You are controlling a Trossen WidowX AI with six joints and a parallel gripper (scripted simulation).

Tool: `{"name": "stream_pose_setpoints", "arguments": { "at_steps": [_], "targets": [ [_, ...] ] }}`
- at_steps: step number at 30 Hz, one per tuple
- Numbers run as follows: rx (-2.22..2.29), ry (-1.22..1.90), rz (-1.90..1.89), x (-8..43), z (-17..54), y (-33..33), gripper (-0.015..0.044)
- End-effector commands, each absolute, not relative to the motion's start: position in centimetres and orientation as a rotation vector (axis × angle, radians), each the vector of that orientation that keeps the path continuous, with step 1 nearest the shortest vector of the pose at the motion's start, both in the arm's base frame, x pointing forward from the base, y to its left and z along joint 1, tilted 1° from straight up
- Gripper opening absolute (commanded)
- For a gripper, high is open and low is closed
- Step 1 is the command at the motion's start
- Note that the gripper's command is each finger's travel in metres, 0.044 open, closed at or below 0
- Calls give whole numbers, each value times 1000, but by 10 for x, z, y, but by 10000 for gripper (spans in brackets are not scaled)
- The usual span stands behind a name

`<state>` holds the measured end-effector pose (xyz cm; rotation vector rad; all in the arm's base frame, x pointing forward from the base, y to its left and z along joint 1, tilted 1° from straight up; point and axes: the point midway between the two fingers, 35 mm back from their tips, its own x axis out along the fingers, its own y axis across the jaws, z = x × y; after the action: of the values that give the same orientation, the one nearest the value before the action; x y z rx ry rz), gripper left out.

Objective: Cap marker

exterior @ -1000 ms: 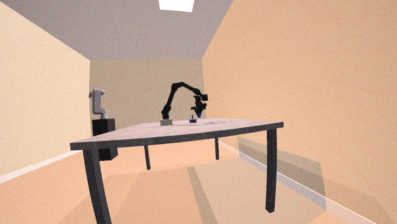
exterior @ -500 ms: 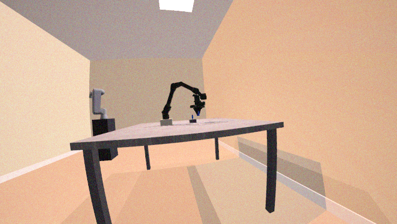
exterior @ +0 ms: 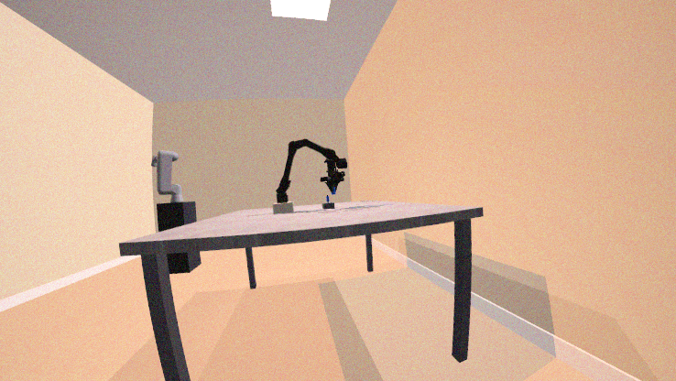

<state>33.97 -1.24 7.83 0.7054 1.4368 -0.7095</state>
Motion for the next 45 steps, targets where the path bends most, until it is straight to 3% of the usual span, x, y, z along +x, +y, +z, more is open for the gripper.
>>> {"name": "stream_pose_setpoints", "arguments": {
  "at_steps": [1, 16, 45],
  "targets": [
    [708, 1447, -711, 333, 80, 0, 0],
    [710, 1450, -710, 311, 94, 49, 0],
    [710, 1450, -710, 312, 58, 50, 0]
  ]
}}
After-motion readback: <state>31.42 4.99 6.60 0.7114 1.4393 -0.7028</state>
